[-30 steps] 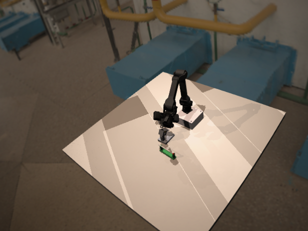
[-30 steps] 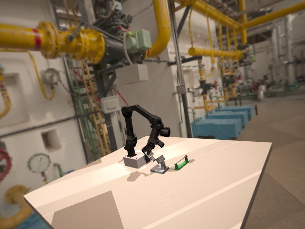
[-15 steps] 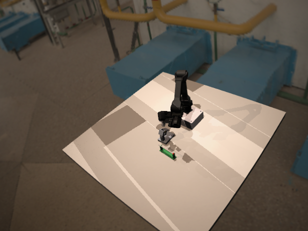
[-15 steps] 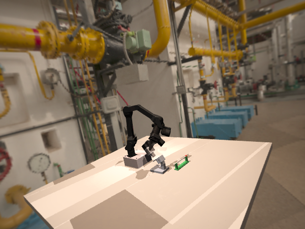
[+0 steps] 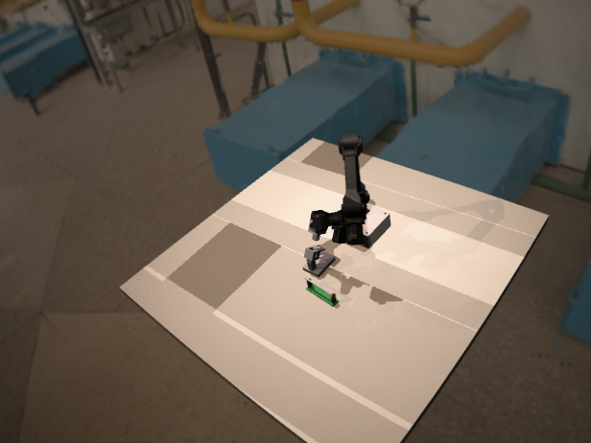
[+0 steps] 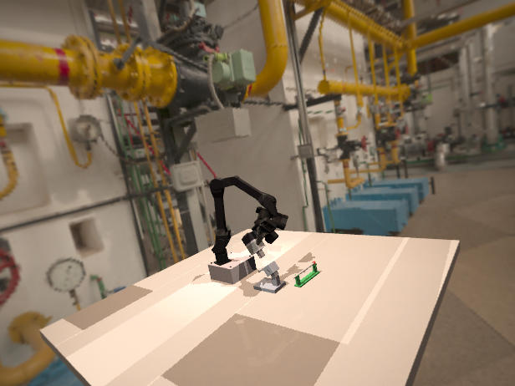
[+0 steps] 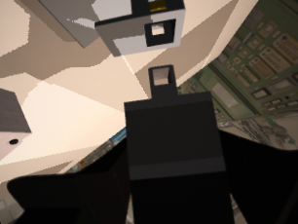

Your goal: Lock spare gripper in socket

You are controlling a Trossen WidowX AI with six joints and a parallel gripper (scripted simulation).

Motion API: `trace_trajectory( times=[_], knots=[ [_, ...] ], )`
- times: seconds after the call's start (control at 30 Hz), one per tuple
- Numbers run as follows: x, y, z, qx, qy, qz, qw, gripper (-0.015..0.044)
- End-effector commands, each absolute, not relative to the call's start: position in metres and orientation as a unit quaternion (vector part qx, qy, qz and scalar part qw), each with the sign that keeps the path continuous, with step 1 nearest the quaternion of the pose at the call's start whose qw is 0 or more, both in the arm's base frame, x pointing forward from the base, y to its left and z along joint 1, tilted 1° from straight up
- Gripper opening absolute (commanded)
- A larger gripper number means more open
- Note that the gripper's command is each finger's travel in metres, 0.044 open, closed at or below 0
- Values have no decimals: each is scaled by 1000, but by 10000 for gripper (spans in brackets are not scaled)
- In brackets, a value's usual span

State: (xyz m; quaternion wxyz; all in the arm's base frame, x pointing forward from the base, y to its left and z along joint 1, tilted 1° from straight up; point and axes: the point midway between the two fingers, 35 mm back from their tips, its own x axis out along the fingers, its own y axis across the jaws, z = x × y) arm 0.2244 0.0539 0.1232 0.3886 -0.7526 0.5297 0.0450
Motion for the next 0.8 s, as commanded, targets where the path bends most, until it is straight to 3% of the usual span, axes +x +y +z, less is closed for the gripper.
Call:
trace_trajectory(
  times=[0.0, 0.77],
  knots=[
    [225, 55, 127, -765, 518, 37, 381, 0],
    [241, 58, 103, -763, 517, 39, 386, 0]
  ],
)
